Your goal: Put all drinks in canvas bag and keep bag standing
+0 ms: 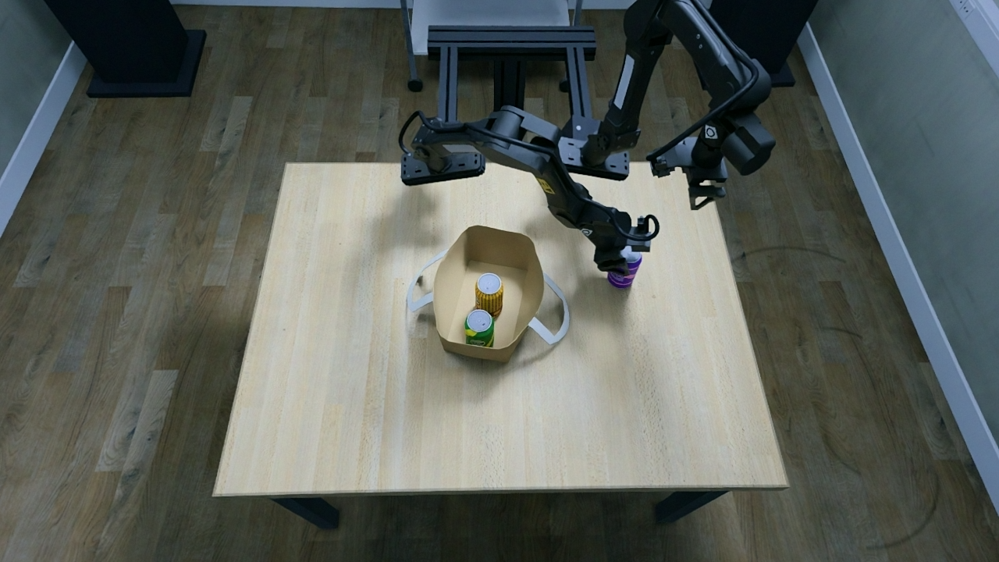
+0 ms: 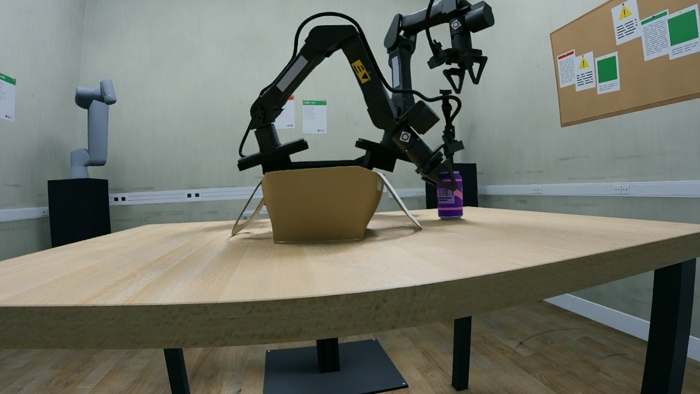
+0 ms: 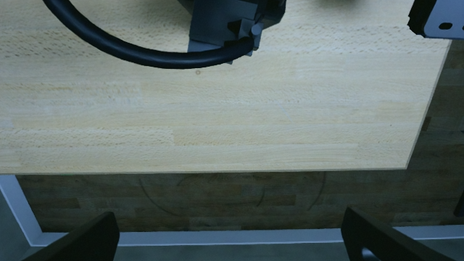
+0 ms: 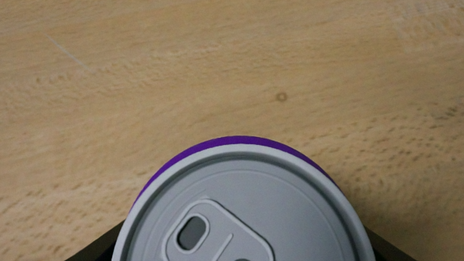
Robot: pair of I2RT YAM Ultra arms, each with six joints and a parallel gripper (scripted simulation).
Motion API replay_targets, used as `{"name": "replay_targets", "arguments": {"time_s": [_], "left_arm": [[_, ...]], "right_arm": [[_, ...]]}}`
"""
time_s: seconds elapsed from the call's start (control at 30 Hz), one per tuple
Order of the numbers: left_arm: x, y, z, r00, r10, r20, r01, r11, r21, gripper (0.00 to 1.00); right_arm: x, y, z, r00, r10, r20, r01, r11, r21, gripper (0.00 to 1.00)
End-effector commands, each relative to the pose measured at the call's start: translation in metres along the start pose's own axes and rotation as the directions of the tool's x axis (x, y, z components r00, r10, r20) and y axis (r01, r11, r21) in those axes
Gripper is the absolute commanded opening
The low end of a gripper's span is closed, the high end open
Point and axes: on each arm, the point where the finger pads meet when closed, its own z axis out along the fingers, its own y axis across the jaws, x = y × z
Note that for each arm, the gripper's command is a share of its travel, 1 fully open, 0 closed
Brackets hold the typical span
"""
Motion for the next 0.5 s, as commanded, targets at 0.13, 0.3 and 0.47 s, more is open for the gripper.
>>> {"name": "replay_targets", "arguments": {"time_s": [0.13,0.3,0.47], "left_arm": [[-0.0002,0.0044,-0.0137,1.000,0.004,-0.002,-0.004,0.999,-0.046,1.00],[-0.0002,0.0044,-0.0137,1.000,0.004,-0.002,-0.004,0.999,-0.046,1.00],[-0.0002,0.0044,-0.0137,1.000,0.004,-0.002,-0.004,0.999,-0.046,1.00]], "right_arm": [[-0.0370,-0.0081,-0.0090,0.996,-0.008,0.084,0.007,1.000,0.015,0.71],[-0.0370,-0.0081,-0.0090,0.996,-0.008,0.084,0.007,1.000,0.015,0.70],[-0.0370,-0.0081,-0.0090,0.996,-0.008,0.084,0.007,1.000,0.015,0.70]]}}
